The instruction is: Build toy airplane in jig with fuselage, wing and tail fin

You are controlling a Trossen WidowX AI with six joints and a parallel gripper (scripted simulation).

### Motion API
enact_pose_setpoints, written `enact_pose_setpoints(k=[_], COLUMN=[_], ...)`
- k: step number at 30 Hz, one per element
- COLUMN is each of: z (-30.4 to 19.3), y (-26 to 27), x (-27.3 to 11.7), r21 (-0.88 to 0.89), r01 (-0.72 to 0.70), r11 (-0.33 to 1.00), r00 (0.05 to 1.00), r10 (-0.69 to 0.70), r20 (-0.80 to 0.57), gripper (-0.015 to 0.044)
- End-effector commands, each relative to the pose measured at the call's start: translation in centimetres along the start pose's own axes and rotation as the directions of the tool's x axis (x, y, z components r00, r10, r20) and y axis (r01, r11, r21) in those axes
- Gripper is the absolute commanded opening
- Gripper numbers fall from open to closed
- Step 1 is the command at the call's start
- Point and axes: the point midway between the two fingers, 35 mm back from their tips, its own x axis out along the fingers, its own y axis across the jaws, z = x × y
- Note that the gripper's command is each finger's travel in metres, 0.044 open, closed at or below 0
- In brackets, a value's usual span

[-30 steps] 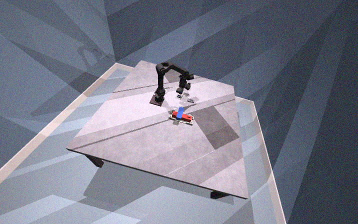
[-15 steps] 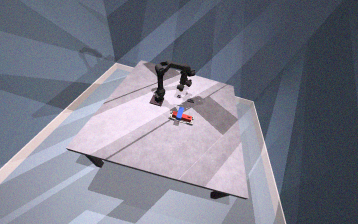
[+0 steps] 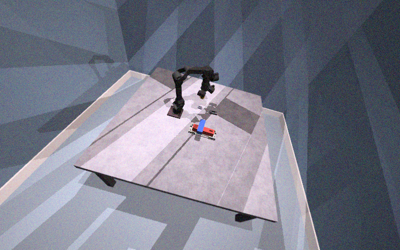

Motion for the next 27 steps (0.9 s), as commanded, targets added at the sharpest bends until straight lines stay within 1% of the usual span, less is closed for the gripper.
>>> enact_pose_setpoints(k=[1,27], z=[0.0,5.1], y=[-0.1,-2.8], x=[-0.6,-0.1], r21=[0.005,0.001], r01=[-0.004,-0.006], r11=[1.0,1.0], r00=[1.0,1.0], r10=[0.004,0.006], r20=[0.005,0.009], gripper=[0.0,0.0])
